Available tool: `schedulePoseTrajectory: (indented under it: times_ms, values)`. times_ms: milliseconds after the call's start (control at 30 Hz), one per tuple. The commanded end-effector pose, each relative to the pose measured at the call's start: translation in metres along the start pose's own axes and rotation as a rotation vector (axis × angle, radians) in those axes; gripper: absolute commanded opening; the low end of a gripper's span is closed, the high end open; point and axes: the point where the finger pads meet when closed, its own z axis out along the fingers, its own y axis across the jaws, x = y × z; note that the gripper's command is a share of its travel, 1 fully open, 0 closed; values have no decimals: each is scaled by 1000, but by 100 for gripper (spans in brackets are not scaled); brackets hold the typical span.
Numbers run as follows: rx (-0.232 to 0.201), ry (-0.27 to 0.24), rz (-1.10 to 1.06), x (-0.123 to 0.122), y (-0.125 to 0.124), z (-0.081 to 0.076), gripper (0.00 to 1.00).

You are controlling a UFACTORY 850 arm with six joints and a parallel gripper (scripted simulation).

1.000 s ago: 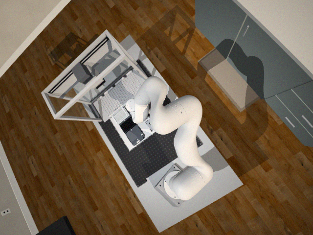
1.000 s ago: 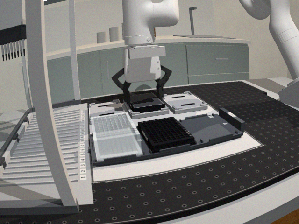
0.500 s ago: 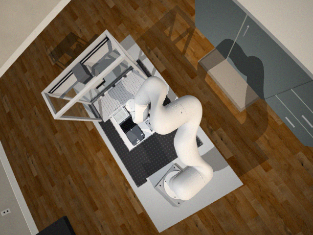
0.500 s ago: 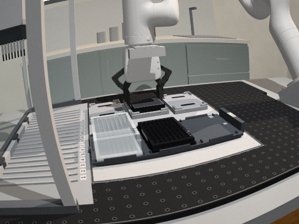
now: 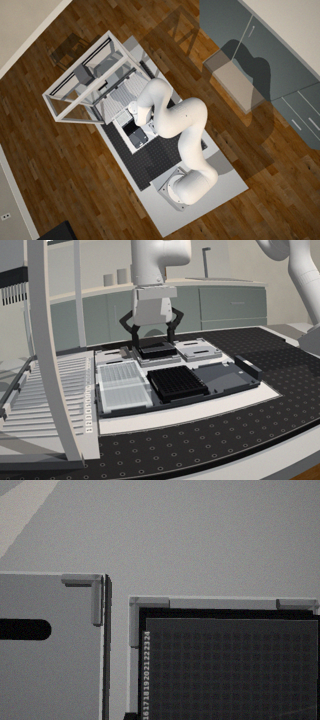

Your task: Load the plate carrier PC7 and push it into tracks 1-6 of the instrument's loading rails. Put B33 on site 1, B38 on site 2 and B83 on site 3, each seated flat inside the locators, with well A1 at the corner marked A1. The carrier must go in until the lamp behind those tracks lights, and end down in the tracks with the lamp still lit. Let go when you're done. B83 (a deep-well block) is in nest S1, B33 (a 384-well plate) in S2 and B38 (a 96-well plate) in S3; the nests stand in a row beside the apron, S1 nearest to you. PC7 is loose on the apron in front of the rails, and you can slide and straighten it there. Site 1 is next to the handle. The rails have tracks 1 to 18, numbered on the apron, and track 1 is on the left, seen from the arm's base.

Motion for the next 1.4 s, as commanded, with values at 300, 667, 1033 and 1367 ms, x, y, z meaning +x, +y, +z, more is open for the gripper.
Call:
schedulePoseTrajectory:
  times_ms: [300,667,1033,1367]
  values:
    - [-2,0,0,0,1,-8,0]
    - [-2,0,0,0,1,-14,0]
    - [-2,0,0,0,1,-24,0]
    - [-2,0,0,0,1,-37,0]
